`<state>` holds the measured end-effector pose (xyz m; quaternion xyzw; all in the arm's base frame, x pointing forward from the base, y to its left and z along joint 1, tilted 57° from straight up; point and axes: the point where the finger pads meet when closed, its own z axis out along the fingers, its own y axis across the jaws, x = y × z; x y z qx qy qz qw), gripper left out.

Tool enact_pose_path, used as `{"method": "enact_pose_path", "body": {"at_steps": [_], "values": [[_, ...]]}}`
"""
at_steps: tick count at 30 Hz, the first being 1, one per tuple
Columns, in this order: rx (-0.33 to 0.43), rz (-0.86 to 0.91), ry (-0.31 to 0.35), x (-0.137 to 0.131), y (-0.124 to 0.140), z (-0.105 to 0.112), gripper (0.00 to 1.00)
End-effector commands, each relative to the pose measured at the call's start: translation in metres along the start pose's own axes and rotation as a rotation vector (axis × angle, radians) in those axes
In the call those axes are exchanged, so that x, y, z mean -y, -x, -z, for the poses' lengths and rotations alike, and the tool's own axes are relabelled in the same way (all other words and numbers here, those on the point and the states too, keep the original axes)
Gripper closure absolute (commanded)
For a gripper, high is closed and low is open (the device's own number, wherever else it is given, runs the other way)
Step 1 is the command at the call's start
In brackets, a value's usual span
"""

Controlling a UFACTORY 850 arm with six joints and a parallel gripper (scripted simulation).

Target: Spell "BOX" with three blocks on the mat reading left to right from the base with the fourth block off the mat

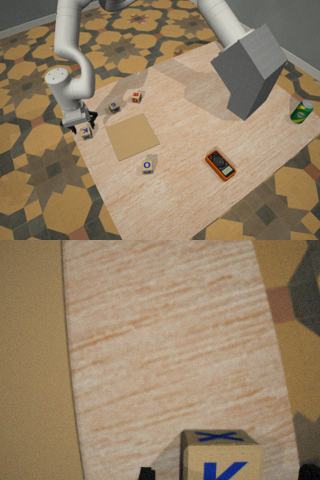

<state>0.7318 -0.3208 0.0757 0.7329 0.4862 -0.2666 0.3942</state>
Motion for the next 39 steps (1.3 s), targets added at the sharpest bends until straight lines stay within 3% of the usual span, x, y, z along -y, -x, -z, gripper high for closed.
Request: {"method": "enact_pose_path", "body": {"at_steps": [1,24,39], "values": [[-0.001,0.000,0.002,-0.001,0.000,0.001,0.13],[-0.001,0.000,0.002,-0.001,0.000,-0.001,0.13],[-0.001,0.000,0.002,-0.001,0.000,-0.035,0.13]]}}
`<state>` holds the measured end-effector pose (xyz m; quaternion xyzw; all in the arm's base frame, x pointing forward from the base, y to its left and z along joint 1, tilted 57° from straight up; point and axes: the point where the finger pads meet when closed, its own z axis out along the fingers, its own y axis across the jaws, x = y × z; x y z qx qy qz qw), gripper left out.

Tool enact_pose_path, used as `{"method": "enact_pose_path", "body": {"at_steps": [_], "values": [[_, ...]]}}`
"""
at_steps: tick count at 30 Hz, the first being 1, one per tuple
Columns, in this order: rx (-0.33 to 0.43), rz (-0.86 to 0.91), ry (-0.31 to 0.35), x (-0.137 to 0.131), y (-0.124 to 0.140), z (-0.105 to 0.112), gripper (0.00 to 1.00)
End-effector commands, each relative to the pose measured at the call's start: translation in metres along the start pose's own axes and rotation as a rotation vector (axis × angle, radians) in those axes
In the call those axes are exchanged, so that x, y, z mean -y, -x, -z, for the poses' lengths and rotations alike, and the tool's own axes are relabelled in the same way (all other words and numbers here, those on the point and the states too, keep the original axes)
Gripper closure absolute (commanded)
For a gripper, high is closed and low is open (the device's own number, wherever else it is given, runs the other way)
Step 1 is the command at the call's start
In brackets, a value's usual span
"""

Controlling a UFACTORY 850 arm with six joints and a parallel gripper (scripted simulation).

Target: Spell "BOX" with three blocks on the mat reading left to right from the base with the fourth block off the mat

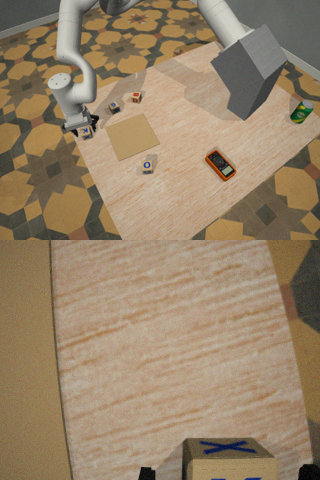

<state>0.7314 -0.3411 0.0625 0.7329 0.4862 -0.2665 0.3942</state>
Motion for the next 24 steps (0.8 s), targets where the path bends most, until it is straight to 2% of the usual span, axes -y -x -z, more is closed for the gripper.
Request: {"method": "enact_pose_path", "body": {"at_steps": [1,8,24], "values": [[0.000,0.000,0.001,-0.001,0.000,-0.014,0.13],[0.000,0.000,0.001,-0.001,0.000,-0.025,0.13],[0.000,0.000,0.001,-0.001,0.000,-0.026,0.13]]}}
